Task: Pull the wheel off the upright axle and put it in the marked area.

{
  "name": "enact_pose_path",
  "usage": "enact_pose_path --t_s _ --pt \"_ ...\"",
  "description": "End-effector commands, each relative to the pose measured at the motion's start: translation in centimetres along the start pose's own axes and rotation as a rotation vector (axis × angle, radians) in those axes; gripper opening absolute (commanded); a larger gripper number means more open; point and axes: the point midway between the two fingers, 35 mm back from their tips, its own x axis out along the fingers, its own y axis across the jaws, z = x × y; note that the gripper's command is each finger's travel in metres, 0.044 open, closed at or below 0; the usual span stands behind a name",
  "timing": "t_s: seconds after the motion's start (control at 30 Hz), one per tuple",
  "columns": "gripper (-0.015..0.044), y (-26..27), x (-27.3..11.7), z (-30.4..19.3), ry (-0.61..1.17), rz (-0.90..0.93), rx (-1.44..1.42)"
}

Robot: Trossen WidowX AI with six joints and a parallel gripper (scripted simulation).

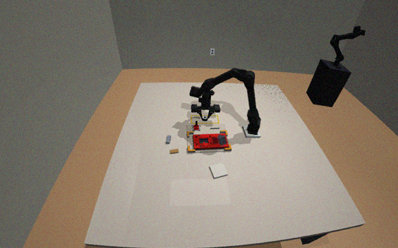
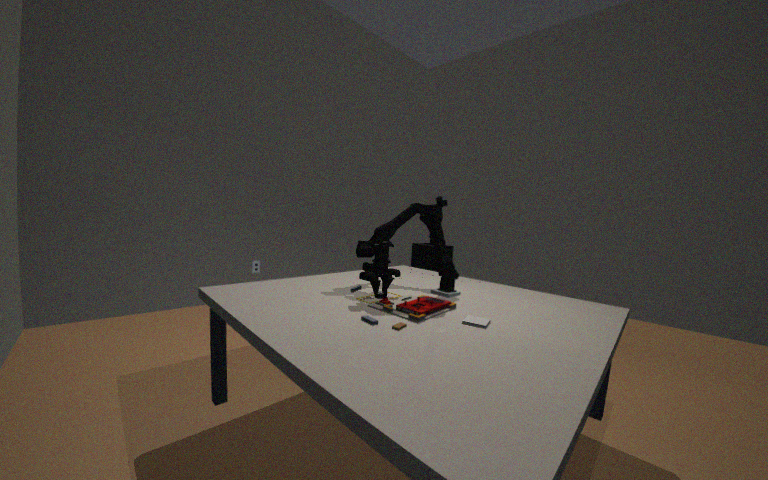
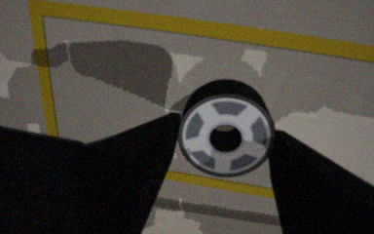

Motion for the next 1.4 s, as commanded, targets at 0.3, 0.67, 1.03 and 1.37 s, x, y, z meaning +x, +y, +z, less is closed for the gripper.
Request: enact_pose_path --t_s 0.3,0.67,1.03,1.37 --pt "0.03 0.1 -1.2 0.0 -0.001 0.0 -0.001" --pt "0.0352 -0.3 -5.9 -0.2 -0.004 0.009 -0.004" --pt "0.044 -8.1 -10.4 -3.6 -0.003 -0.004 -0.005" --pt "0.044 -8.1 -10.4 -3.6 -0.003 -0.004 -0.005"
